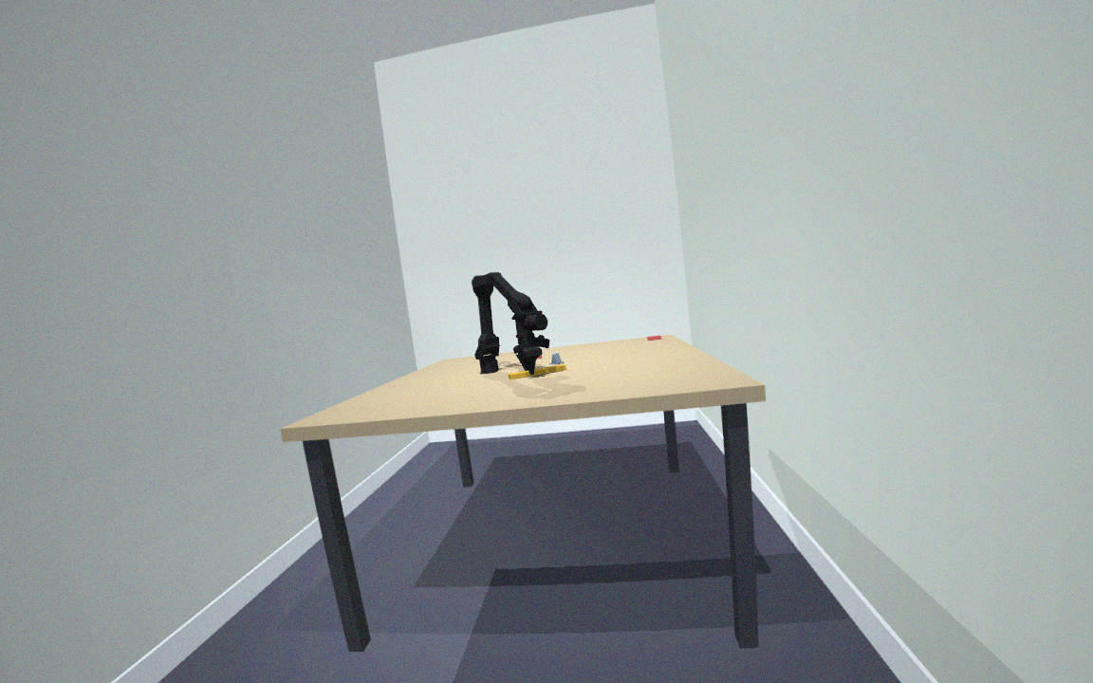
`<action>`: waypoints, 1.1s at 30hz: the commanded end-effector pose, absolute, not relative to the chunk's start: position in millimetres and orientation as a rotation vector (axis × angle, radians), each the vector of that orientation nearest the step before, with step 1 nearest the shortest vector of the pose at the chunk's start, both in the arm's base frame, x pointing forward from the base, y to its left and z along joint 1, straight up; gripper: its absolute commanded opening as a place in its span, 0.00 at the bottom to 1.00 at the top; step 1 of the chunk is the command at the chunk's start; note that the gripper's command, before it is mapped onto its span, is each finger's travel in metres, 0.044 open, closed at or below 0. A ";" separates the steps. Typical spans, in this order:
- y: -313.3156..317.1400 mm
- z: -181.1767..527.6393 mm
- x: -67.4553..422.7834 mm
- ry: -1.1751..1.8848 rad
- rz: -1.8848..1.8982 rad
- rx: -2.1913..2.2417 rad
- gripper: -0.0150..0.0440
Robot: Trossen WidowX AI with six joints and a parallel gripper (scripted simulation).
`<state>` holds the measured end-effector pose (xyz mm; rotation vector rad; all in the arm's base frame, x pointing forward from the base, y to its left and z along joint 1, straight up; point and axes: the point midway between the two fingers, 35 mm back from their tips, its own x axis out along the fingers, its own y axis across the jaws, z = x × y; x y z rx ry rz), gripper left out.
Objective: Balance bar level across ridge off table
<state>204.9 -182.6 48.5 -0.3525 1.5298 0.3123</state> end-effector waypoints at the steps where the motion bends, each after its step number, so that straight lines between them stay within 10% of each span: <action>1: -182.0 47.2 204.8 1.528 0.317 -0.352 0.79; 8: -182.0 47.2 204.8 1.528 0.317 -0.352 0.79; 25: -183.2 56.2 205.6 1.530 0.314 -0.352 0.25; 33: -184.3 76.2 207.0 1.530 0.314 -0.352 0.25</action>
